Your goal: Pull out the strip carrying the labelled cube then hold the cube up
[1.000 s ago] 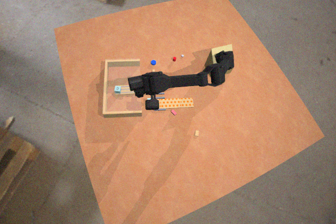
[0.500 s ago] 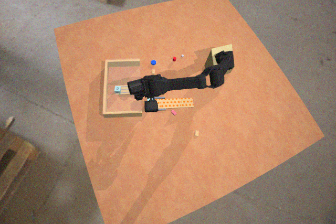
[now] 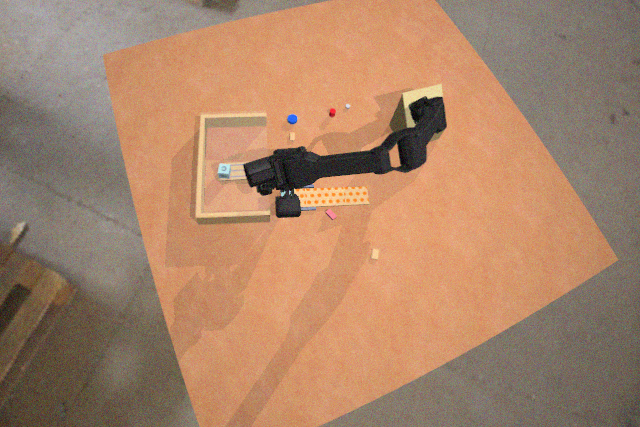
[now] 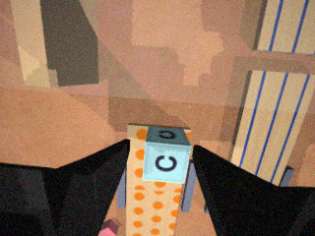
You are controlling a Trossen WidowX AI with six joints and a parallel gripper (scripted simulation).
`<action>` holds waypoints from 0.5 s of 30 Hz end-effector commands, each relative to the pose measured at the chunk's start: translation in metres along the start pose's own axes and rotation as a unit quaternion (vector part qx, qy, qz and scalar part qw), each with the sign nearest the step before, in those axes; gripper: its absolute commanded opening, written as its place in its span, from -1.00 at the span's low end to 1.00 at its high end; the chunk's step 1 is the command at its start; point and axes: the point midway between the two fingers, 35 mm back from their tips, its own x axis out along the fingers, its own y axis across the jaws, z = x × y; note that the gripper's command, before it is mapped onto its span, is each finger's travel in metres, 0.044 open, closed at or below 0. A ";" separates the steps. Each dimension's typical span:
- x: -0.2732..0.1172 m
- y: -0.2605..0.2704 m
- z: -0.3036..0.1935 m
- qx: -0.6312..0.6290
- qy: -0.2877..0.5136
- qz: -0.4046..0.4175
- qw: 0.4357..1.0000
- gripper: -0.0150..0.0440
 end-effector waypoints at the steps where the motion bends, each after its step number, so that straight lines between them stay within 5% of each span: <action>1: 0.007 -0.003 -0.002 0.007 0.004 0.000 1.000 0.36; 7: 0.007 -0.003 -0.002 0.007 0.004 0.000 1.000 0.36; 11: 0.005 -0.001 -0.001 0.002 0.002 0.000 1.000 0.00; 15: 0.005 -0.001 -0.001 0.002 0.002 0.000 1.000 -0.09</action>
